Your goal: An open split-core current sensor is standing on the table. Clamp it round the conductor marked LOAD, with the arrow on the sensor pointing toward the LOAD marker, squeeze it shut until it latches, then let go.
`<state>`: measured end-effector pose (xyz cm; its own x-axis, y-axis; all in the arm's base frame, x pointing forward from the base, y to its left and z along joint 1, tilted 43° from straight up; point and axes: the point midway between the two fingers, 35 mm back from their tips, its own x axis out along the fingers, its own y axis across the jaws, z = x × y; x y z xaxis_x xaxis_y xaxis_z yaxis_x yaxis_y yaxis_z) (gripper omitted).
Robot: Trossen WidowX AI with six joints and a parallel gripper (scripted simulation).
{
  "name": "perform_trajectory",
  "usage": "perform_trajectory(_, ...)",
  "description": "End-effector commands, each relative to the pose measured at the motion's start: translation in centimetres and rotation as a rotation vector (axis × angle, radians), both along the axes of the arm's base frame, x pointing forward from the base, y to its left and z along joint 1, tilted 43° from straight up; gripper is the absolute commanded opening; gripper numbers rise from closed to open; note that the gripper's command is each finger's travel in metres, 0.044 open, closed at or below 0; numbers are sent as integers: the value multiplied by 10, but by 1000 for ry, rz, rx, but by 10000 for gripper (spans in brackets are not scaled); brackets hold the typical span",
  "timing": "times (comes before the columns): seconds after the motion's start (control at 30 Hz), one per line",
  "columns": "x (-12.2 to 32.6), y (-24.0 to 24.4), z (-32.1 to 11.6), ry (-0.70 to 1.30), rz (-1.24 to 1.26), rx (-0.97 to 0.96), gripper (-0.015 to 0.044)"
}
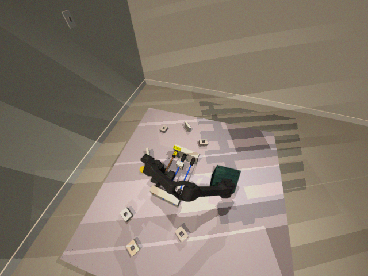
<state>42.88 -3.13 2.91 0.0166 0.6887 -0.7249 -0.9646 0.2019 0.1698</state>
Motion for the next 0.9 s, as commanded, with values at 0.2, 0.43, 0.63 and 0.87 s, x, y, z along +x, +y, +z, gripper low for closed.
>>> perform_trajectory(0.2, -19, -73, 75, -92, -90, -26, 440)
perform_trajectory(0.43, -19, -73, 75, -92, -90, -26, 440)
perform_trajectory(0.63, -19, -73, 75, -92, -90, -26, 440)
perform_trajectory(0.87, -19, -73, 75, -92, -90, -26, 440)
